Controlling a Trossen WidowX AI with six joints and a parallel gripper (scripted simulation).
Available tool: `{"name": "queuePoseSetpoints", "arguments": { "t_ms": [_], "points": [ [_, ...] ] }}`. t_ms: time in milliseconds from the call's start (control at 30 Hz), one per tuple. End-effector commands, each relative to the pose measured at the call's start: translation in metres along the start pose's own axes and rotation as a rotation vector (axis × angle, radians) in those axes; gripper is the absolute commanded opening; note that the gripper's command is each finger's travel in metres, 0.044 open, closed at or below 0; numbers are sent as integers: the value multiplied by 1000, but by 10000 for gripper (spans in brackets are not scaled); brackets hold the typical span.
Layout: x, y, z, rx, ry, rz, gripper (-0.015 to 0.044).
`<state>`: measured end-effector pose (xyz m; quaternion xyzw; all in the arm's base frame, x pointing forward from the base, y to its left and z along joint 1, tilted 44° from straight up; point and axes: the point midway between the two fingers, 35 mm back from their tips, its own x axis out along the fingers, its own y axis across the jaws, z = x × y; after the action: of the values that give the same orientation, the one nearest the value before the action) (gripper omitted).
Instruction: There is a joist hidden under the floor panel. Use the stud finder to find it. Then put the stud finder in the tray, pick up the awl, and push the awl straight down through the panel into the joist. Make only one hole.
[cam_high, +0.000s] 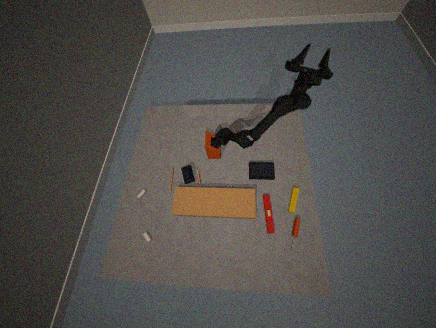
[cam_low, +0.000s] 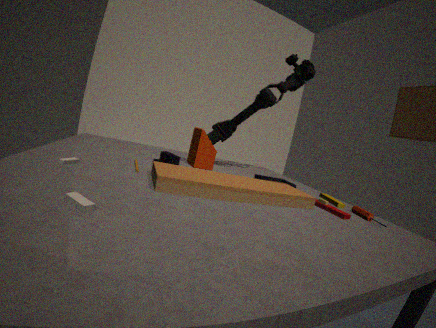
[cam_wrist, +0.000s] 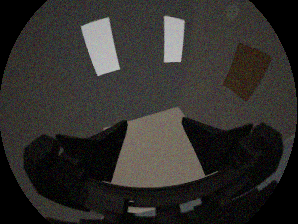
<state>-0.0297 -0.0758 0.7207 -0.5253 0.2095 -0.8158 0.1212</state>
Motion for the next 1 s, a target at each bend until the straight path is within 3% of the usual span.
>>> {"name": "queuePoseSetpoints", "arguments": {
  "t_ms": [0,267,500,733,967],
  "points": [
    [0,0,-1,-2,3,-1,426],
    [2,-31,-76,-133,216,-97,440],
    [-23,-84,-149,-279,456,-226,440],
    [-76,-150,-200,-410,692,-375,440],
    [-156,-216,-222,-517,924,-550,440]
  ]
}}
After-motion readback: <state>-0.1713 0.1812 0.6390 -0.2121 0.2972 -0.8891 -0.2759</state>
